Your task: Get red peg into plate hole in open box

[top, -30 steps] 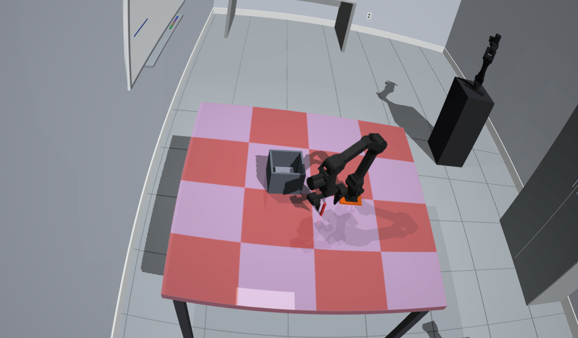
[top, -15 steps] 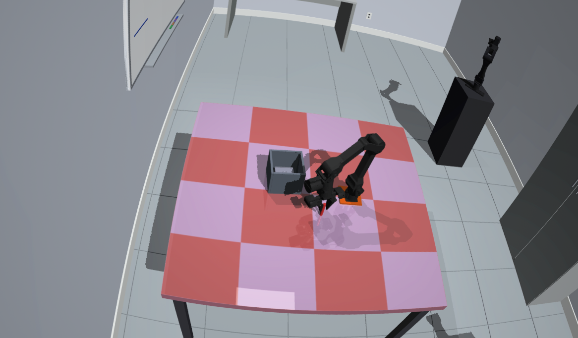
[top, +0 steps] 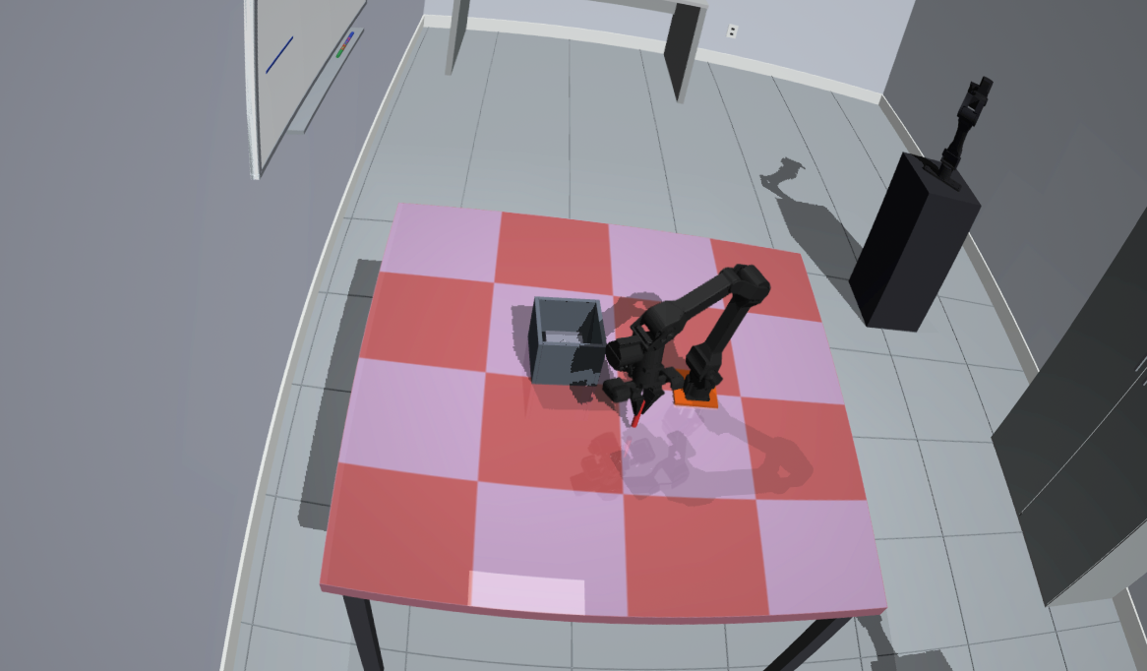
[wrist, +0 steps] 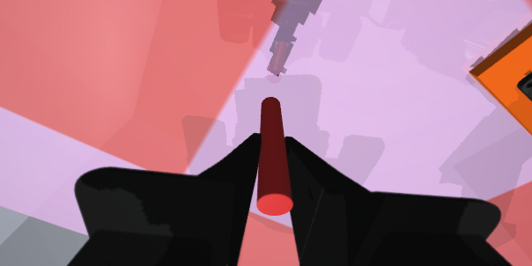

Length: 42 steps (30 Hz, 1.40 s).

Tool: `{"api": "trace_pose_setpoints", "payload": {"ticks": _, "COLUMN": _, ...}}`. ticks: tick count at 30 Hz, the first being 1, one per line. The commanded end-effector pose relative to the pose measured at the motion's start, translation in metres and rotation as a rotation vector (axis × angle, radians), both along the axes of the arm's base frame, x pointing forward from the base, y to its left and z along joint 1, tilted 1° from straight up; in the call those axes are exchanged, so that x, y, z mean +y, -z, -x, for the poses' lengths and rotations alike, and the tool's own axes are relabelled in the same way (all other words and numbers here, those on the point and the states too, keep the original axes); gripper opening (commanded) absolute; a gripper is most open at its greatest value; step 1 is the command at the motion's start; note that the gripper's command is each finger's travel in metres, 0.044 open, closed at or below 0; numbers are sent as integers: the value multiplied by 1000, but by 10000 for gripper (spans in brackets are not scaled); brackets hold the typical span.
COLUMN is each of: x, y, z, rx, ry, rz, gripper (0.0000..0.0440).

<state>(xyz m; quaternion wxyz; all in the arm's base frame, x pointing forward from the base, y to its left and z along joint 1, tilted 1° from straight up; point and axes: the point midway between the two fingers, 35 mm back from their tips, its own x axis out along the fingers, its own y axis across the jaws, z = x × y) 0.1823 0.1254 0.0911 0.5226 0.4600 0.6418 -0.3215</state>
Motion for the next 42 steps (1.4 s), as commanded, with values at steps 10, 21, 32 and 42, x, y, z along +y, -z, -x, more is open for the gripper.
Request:
{"api": "trace_pose_setpoints", "payload": {"ticks": 10, "x": -5, "y": -54, "z": -14, "rx": -145, "ry": -22, "rz": -74, "gripper": 0}}
{"api": "trace_pose_setpoints", "payload": {"ticks": 21, "x": -32, "y": -102, "z": -29, "rx": -291, "ry": 6, "rz": -46, "gripper": 0}}
{"api": "trace_pose_setpoints", "payload": {"ticks": 32, "x": -73, "y": -130, "z": -46, "rx": -367, "ry": 78, "rz": 50, "gripper": 0}}
{"api": "trace_pose_setpoints", "payload": {"ticks": 42, "x": -109, "y": -134, "z": -59, "rx": -346, "ry": 143, "rz": 120, "gripper": 0}}
